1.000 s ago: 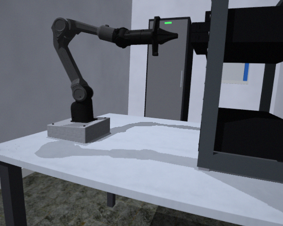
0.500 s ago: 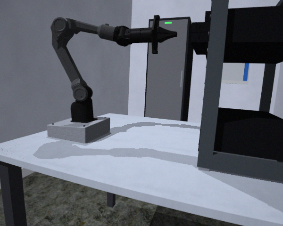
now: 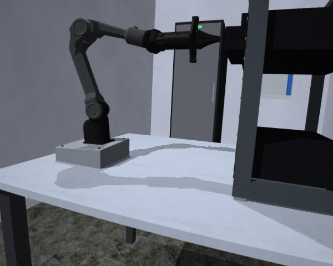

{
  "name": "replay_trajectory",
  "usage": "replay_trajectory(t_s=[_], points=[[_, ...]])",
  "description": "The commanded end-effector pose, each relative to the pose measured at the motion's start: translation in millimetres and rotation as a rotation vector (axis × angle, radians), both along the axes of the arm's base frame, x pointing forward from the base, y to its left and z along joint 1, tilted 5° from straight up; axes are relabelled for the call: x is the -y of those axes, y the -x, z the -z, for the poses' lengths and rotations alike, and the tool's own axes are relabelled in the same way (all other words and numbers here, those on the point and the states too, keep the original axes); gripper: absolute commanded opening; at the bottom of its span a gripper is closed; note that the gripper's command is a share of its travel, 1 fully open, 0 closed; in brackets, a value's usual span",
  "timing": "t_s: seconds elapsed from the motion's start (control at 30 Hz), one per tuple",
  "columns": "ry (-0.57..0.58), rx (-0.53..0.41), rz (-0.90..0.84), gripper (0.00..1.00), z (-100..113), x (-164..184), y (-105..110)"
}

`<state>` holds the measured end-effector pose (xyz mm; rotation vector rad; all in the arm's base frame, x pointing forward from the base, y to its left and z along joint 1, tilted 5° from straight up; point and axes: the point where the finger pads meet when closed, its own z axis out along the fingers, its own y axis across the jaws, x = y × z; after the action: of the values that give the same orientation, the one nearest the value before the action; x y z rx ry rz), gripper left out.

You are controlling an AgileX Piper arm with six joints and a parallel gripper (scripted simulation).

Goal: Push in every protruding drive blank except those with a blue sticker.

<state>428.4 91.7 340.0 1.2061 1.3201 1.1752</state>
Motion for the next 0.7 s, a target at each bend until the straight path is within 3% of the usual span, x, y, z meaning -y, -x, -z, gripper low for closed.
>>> replay_trajectory(t_s=[0.0,0.1,0.67], points=[[-0.001,0.004,-0.003,0.00,0.8,-1.3,-17.8],[-0.001,0.004,-0.003,0.00,1.5,-1.8,-28.3],[-0.001,0.004,-0.003,0.00,1.6,-1.9,-29.3]])
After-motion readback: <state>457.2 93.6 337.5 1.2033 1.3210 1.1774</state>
